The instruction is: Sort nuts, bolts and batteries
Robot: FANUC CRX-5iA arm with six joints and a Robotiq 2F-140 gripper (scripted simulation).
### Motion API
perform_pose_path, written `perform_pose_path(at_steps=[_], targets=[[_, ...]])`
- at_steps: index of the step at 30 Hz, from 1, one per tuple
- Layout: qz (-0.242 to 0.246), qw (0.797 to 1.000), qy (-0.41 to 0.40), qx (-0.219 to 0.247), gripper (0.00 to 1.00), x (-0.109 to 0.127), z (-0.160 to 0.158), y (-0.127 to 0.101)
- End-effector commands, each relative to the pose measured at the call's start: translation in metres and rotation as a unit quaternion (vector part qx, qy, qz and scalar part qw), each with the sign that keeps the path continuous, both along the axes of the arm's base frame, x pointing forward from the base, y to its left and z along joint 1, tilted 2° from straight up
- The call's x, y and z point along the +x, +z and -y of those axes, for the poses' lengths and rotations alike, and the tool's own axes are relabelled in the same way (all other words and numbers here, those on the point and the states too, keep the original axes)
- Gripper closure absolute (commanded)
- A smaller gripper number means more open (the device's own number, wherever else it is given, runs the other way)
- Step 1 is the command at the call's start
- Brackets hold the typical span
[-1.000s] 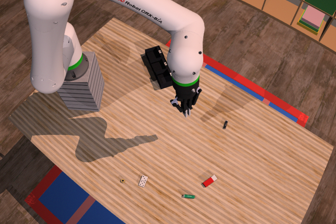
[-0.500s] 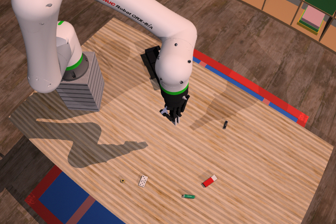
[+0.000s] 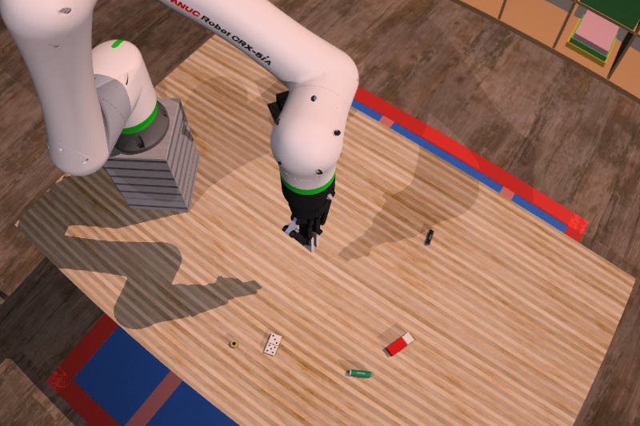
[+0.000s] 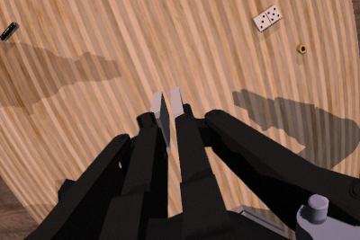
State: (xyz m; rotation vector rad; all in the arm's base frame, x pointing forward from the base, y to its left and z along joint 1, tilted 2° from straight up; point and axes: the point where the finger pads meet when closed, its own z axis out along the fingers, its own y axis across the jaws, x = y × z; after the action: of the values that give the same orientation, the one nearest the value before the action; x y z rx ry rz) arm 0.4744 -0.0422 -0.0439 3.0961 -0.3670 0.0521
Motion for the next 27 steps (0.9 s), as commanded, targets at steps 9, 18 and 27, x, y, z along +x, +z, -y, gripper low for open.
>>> perform_pose_path(at_steps=[9,18,27], targets=[[-0.008,0.999,0.045,-0.006,0.85,-0.018,0.027,0.001],[-0.009,0.998,0.07,-0.006,0.85,-0.021,0.019,-0.002],[-0.015,0.975,0.219,-0.01,0.85,-0.048,-0.047,-0.026]])
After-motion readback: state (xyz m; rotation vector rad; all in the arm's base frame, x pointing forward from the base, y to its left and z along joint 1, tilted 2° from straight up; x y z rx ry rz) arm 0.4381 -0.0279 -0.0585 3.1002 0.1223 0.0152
